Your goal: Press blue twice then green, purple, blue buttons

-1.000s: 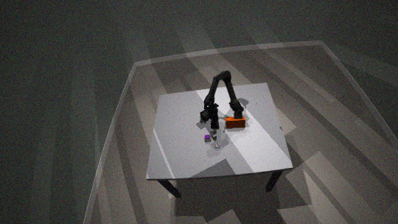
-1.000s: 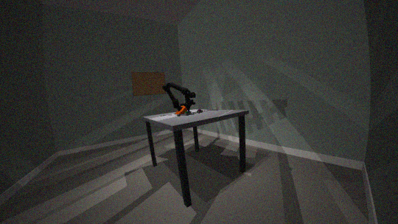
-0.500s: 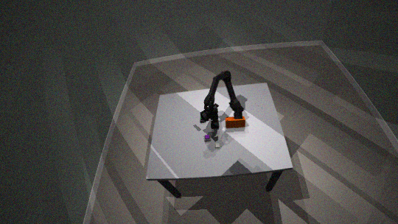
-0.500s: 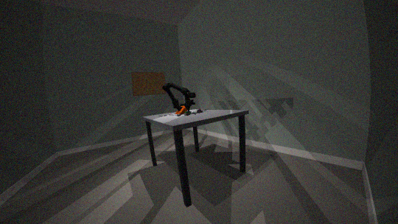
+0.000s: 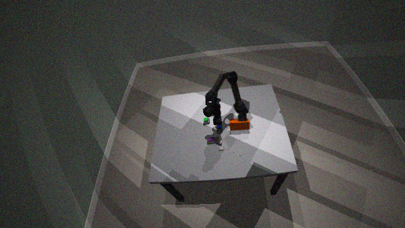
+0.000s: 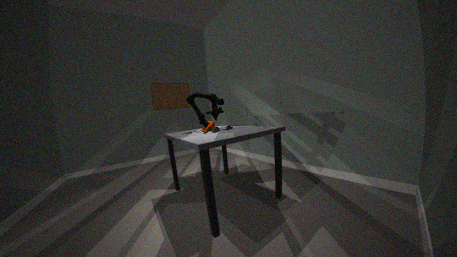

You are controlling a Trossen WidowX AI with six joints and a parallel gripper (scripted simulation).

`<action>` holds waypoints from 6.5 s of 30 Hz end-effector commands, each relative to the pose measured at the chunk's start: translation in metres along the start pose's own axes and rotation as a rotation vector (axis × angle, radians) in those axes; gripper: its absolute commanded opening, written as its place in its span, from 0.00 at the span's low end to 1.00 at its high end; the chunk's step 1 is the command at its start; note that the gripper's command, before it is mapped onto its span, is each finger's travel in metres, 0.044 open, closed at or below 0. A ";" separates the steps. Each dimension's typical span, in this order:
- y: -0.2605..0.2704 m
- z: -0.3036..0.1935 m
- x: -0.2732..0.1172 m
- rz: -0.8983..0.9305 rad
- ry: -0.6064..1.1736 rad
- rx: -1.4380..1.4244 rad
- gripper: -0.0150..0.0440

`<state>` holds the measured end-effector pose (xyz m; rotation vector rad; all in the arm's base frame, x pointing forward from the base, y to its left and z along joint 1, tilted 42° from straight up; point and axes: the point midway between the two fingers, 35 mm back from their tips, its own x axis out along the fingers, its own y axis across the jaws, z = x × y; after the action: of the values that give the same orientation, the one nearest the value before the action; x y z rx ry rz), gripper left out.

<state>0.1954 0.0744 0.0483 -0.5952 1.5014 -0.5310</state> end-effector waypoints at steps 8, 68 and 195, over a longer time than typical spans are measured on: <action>-0.041 0.062 -0.021 0.012 0.000 0.004 0.29; -0.089 0.104 0.078 -0.008 0.000 0.011 0.29; 0.000 -0.001 0.002 0.001 0.005 0.005 0.29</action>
<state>0.1960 0.0849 0.0562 -0.5789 1.4968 -0.5295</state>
